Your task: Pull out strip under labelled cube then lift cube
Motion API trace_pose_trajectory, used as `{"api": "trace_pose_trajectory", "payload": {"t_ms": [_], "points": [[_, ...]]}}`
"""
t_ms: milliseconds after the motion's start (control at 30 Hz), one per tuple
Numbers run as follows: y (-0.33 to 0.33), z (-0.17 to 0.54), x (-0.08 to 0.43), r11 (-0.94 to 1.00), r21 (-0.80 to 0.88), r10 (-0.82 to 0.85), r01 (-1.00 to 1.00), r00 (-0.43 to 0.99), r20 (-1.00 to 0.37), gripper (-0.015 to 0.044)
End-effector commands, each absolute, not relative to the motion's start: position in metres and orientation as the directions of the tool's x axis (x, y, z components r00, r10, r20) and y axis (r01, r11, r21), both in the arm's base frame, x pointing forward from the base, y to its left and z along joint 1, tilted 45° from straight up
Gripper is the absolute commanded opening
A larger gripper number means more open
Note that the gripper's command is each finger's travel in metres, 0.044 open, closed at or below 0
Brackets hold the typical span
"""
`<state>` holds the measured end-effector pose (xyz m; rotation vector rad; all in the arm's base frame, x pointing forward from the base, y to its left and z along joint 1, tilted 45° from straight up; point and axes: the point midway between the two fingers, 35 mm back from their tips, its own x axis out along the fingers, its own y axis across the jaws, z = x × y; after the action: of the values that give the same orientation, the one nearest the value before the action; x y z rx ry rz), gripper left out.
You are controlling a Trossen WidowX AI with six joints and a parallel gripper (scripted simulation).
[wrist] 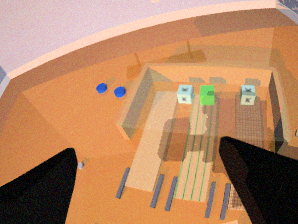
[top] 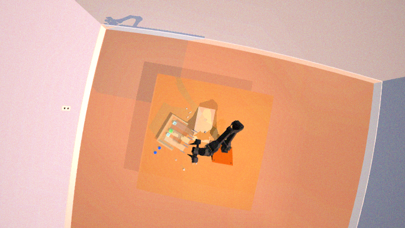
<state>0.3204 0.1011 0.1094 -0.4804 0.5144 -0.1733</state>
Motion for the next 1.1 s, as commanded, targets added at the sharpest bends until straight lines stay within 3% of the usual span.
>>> {"api": "trace_pose_trajectory", "payload": {"t_ms": [0,667,833,1067], "points": [[0.050,0.103,0.318,0.710,-0.694,-0.491,0.119,0.791,-0.366,0.0400],[0.050,0.103,0.318,0.710,-0.694,-0.491,0.119,0.791,-0.366,0.0400],[0.027,0.091,0.338,0.714,-0.694,-0.556,0.093,0.677,-0.482,0.0269],[-0.020,0.076,0.355,0.734,-0.643,-0.672,0.219,0.375,-0.639,0.0085]]}}
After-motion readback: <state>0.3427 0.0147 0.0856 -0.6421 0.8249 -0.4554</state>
